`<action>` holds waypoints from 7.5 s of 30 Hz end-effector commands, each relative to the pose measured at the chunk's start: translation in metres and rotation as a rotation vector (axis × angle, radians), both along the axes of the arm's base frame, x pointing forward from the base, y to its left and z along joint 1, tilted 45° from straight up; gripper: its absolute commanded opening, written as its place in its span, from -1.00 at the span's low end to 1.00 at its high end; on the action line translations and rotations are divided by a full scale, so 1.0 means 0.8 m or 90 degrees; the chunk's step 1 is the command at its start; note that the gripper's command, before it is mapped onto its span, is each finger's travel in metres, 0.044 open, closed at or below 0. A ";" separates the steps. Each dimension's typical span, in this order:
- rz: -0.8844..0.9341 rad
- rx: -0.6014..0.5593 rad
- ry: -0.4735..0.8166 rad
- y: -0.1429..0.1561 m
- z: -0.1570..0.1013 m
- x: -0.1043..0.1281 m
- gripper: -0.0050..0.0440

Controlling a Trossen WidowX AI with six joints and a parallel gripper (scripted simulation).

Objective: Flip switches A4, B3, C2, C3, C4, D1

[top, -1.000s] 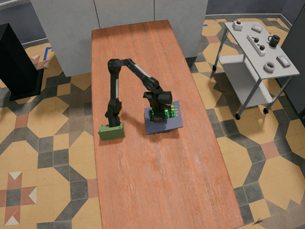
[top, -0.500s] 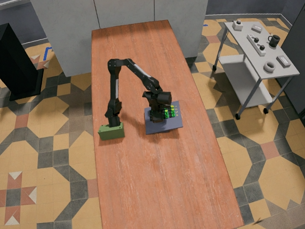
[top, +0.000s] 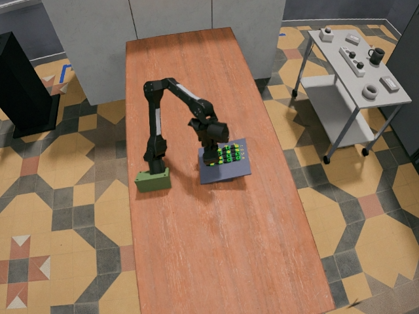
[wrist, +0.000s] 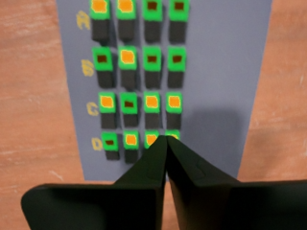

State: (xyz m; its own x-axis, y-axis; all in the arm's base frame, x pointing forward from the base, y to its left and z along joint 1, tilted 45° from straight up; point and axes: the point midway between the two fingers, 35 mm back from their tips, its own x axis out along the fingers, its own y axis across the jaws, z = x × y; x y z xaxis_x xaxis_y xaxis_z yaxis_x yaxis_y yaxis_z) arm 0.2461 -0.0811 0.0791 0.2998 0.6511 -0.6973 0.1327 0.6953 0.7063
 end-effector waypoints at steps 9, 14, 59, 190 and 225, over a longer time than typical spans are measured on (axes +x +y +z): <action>-0.011 -0.004 -0.015 0.019 -0.034 -0.010 -1.00; -0.013 -0.004 -0.017 0.024 -0.038 -0.008 -1.00; -0.013 -0.004 -0.016 0.042 -0.061 0.002 -1.00; 0.011 0.000 0.005 0.100 -0.006 -0.001 -1.00; 0.012 0.006 0.013 0.106 -0.013 -0.002 -1.00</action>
